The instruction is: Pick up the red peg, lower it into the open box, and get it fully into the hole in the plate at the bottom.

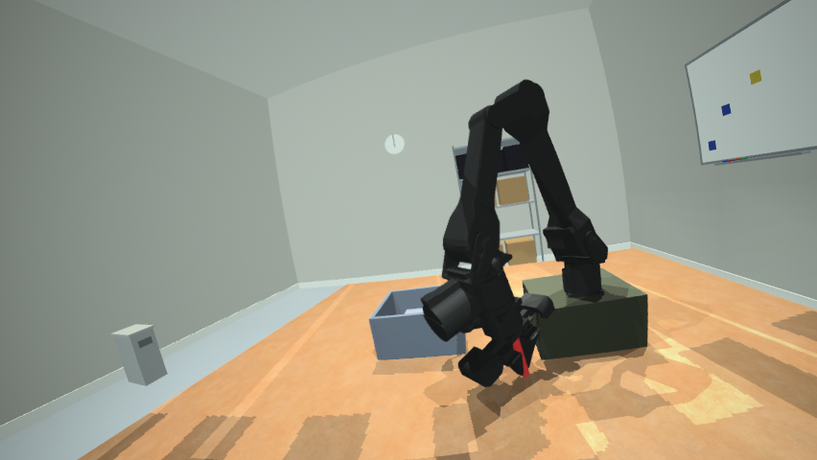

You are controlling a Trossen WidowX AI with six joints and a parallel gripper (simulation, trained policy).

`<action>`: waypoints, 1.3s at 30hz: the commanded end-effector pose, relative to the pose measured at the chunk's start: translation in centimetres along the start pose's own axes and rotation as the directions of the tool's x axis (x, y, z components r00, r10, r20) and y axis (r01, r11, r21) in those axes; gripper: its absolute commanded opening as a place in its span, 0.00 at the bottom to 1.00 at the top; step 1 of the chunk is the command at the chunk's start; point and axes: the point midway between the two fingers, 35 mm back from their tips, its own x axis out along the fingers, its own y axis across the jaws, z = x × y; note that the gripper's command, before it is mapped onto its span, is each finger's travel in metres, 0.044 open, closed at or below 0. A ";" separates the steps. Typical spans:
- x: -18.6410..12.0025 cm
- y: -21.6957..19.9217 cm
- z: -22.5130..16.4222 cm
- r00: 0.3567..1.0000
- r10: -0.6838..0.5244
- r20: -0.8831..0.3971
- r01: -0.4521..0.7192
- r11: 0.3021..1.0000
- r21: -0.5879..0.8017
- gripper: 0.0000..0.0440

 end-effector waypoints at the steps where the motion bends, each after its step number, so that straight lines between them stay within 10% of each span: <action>1: -0.3 0.2 0.1 1.000 -0.011 0.014 0.012 1.000 -0.016 0.00; 39: -13.7 1.9 7.7 0.981 0.068 0.180 -0.098 0.981 0.167 0.00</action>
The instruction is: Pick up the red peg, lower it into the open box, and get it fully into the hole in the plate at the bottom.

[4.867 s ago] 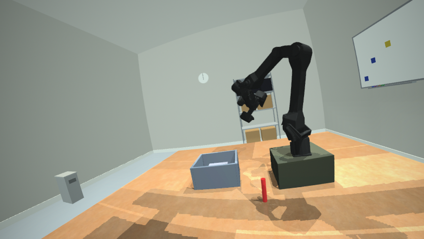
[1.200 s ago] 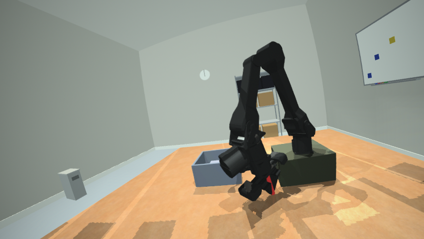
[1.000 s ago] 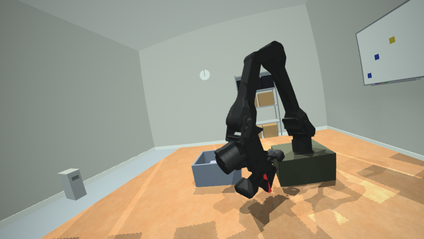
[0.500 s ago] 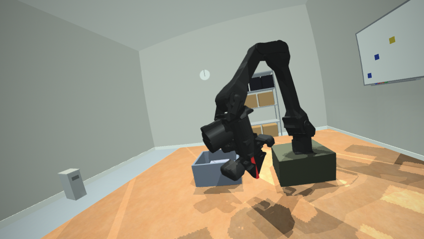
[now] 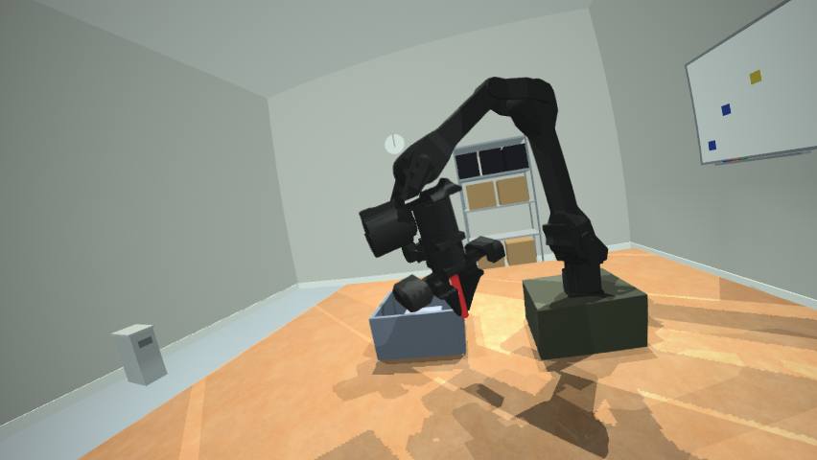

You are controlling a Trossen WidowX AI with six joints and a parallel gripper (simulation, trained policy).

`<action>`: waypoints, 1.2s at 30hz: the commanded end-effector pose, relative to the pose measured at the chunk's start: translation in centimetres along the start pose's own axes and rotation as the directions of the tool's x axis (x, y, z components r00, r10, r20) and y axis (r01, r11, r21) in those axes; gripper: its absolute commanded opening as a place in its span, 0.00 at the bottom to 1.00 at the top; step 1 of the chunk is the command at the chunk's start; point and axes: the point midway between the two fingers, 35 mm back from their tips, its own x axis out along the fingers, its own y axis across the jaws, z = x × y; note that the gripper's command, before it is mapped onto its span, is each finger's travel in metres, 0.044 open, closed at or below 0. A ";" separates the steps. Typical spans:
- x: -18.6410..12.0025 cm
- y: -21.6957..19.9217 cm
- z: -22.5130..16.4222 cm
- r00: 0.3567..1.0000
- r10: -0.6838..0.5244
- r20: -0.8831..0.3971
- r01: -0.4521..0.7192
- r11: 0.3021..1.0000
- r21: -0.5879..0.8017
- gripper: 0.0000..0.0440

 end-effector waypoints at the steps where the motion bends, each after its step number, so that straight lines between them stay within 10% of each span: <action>1: -0.6 0.5 1.8 1.000 0.013 0.020 -0.014 0.998 0.054 0.00; 36: 3.9 -0.3 18.7 0.996 0.086 0.022 -0.089 0.974 0.209 0.00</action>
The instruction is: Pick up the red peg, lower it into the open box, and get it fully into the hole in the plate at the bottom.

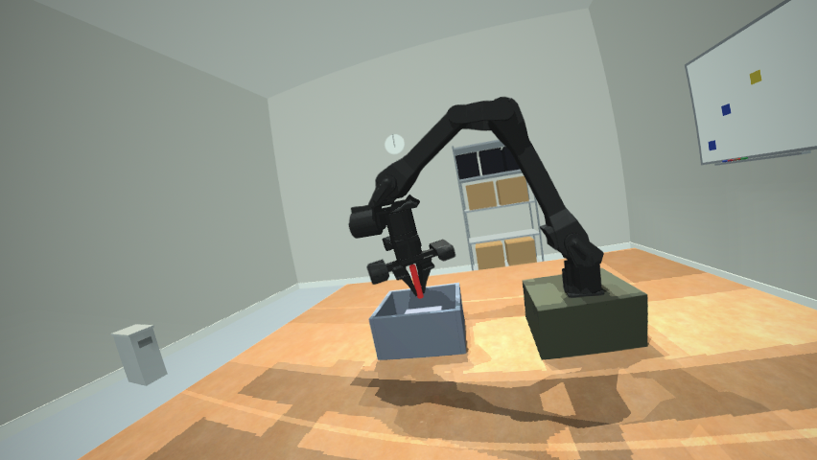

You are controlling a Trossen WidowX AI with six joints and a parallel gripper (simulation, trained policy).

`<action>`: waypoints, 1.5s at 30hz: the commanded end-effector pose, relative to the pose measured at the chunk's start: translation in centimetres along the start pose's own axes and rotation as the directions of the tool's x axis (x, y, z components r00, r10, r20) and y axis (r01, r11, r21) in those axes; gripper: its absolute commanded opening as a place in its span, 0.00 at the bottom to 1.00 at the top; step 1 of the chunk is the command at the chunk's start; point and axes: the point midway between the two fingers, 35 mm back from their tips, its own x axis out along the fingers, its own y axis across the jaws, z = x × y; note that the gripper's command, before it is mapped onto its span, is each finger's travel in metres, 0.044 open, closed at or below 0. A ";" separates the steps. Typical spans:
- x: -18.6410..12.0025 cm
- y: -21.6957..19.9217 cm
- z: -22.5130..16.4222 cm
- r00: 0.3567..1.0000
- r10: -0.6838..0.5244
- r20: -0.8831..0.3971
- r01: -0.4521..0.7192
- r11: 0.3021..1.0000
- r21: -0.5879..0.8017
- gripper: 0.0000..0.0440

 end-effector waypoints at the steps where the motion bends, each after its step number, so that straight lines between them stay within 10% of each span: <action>1: 1.0 0.3 1.1 1.000 0.019 -0.019 -0.020 1.000 -0.022 0.00; 9: 3.7 0.3 1.5 0.996 0.032 -0.078 -0.039 0.995 -0.091 0.04; 30: 4.8 3.0 5.0 0.976 0.111 -0.185 -0.136 0.982 -0.130 1.00; 45: 2.1 7.7 8.0 0.946 0.262 -0.190 -0.289 0.948 -0.133 1.00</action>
